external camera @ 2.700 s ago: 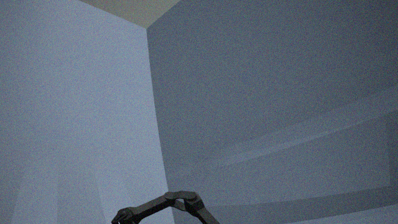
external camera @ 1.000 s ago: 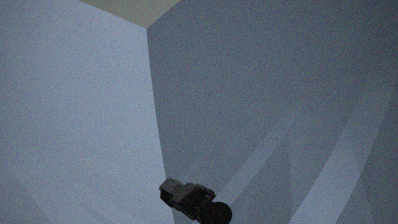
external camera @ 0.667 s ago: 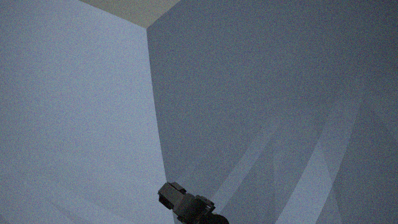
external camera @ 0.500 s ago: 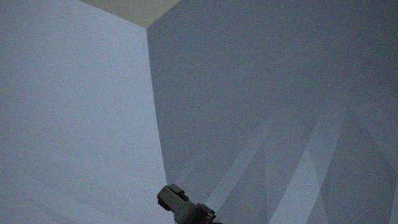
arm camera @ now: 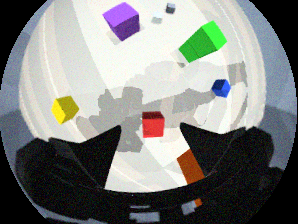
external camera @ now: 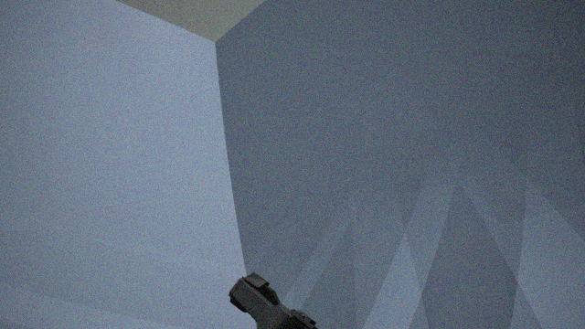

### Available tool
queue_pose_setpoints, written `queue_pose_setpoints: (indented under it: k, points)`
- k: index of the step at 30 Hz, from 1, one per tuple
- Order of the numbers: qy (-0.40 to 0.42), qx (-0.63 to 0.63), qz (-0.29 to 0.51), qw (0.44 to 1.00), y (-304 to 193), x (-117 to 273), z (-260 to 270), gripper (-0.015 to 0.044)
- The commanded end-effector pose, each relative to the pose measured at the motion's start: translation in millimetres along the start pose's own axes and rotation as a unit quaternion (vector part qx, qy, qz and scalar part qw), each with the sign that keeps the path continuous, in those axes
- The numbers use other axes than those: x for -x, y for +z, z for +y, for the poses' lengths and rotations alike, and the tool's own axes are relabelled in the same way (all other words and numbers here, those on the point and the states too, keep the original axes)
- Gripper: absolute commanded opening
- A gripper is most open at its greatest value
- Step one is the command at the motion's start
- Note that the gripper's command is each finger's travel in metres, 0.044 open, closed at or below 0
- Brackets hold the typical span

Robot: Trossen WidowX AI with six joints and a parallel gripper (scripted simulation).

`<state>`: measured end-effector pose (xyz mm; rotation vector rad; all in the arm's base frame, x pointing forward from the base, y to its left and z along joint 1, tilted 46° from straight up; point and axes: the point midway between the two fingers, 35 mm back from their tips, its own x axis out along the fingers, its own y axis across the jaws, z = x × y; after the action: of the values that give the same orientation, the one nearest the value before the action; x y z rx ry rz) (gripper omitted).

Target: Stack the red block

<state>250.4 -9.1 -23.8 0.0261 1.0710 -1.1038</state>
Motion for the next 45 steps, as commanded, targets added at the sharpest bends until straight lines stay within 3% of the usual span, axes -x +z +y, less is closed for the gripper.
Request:
queue_pose_setpoints:
  k: [1, 27, 38, 45]
  points:
    - [-0.006, 0.007, 0.000, 1.000, -3, -8, -2, 0.0440]
    - [-0.007, 0.007, -0.001, 1.000, -3, -23, -3, 0.0440]
    - [-0.007, 0.007, -0.001, 1.000, -3, -23, -3, 0.0151]
    - [-0.007, 0.007, -0.001, 1.000, -3, -23, -3, 0.0105]
